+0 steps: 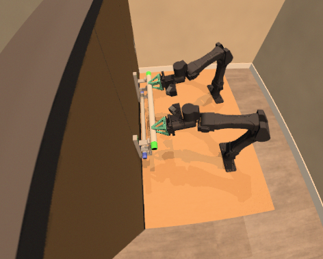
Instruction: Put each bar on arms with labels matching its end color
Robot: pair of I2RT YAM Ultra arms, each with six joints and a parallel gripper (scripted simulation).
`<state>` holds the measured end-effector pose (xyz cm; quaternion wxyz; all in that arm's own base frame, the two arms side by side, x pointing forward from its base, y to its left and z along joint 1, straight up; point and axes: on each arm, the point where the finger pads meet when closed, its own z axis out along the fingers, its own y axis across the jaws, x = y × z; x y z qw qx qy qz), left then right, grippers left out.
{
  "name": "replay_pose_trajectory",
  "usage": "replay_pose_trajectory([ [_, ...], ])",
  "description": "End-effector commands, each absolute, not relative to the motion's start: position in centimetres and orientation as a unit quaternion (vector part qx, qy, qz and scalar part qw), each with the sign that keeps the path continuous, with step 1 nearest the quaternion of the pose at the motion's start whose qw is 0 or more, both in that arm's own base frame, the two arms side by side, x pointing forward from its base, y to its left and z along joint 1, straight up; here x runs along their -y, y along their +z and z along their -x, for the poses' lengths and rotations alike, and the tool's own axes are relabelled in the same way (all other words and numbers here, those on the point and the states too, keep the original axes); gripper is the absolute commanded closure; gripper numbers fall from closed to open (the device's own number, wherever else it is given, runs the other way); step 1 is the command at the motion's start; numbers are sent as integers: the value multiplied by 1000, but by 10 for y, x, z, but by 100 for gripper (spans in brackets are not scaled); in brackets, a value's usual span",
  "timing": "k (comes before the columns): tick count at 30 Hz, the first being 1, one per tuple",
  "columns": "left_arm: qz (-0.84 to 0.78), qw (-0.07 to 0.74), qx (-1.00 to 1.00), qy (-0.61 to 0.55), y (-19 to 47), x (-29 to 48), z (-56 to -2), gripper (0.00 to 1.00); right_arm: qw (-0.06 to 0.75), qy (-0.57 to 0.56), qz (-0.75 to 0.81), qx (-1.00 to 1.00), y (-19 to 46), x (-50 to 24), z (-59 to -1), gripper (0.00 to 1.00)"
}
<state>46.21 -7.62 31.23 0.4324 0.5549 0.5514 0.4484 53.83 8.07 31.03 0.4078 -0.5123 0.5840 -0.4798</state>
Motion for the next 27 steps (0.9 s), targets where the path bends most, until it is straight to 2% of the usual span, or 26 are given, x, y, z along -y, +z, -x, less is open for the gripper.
replay_pose_trajectory([
  [1, -497, 496, -504, 503, 400, 75, -462, 100, 461, -536, 461, -536, 400, -76, -535, 100],
  [27, -497, 496, -504, 503, 400, 75, -473, 100, 461, -536, 461, -536, 400, -75, -546, 100],
])
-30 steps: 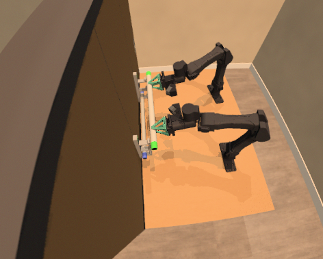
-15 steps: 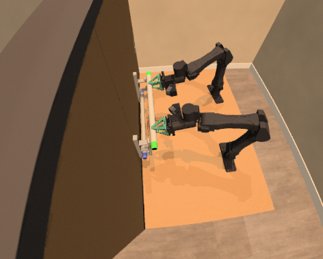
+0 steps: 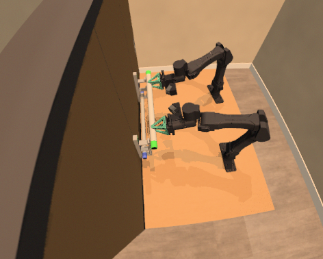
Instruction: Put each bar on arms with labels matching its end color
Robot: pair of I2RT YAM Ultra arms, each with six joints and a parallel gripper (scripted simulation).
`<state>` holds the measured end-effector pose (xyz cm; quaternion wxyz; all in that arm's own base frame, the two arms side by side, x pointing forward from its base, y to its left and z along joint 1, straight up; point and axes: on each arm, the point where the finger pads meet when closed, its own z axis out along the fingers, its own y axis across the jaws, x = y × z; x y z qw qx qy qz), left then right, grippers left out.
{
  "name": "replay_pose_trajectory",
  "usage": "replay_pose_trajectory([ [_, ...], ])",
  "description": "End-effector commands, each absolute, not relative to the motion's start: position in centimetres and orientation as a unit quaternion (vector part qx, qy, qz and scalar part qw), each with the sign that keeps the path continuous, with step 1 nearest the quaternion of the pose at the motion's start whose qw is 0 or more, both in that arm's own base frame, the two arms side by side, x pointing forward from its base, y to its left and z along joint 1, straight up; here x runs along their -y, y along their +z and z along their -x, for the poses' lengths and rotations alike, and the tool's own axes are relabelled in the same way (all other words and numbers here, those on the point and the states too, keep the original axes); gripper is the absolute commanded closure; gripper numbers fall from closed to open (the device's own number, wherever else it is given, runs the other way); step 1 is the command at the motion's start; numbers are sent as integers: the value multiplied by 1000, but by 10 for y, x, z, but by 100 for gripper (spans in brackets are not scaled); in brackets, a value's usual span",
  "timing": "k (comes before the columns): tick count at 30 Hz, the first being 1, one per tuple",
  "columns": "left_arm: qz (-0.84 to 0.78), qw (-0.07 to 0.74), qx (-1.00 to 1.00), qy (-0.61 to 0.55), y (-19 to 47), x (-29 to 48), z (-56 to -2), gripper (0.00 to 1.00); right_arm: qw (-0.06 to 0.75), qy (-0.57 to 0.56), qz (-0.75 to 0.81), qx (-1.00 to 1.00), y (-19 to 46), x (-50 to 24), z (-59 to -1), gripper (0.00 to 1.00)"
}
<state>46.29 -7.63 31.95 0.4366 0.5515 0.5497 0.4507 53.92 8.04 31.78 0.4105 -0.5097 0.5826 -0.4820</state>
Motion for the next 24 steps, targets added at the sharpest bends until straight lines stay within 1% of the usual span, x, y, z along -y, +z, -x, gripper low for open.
replay_pose_trajectory([
  [1, -497, 496, -504, 503, 400, 75, -474, 100, 461, -536, 461, -536, 400, -75, -547, 100],
  [24, -497, 496, -504, 504, 400, 75, -492, 100, 461, -536, 461, -536, 400, -72, -565, 100],
])
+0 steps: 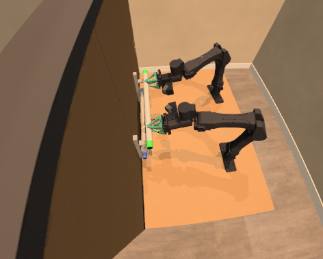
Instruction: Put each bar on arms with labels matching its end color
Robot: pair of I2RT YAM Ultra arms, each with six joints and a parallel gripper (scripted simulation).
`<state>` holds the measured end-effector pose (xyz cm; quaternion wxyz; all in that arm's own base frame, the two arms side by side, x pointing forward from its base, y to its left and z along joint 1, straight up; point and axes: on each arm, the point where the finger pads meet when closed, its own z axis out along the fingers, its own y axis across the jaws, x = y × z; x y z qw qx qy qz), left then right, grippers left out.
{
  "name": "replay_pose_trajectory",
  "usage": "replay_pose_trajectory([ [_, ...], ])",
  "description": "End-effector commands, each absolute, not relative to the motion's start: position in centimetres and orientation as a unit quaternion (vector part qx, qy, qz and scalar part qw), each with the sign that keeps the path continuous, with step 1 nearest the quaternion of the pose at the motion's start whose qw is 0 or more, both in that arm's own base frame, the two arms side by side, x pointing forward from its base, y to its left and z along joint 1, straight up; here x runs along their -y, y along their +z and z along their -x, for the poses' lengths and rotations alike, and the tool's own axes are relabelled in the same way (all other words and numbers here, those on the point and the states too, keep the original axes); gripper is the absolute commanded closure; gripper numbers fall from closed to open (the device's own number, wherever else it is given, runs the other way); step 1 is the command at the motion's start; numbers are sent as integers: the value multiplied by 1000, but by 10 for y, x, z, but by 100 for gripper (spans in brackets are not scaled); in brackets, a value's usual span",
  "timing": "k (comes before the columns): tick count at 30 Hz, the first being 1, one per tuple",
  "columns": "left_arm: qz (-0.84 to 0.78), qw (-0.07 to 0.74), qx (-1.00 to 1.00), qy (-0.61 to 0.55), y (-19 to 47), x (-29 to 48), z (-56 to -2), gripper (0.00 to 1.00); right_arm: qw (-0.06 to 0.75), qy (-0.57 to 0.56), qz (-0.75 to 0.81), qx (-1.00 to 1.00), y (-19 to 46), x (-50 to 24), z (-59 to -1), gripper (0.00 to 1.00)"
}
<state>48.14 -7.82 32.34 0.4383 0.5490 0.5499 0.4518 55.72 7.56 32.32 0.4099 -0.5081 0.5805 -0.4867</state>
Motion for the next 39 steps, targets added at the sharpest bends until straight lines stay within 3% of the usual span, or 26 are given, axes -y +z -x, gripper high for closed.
replay_pose_trajectory([
  [1, -497, 496, -504, 504, 400, 75, -493, 100, 461, -536, 461, -536, 400, -72, -566, 100],
  [39, -497, 496, -504, 503, 400, 75, -519, 100, 461, -536, 461, -536, 400, -68, -591, 100],
])
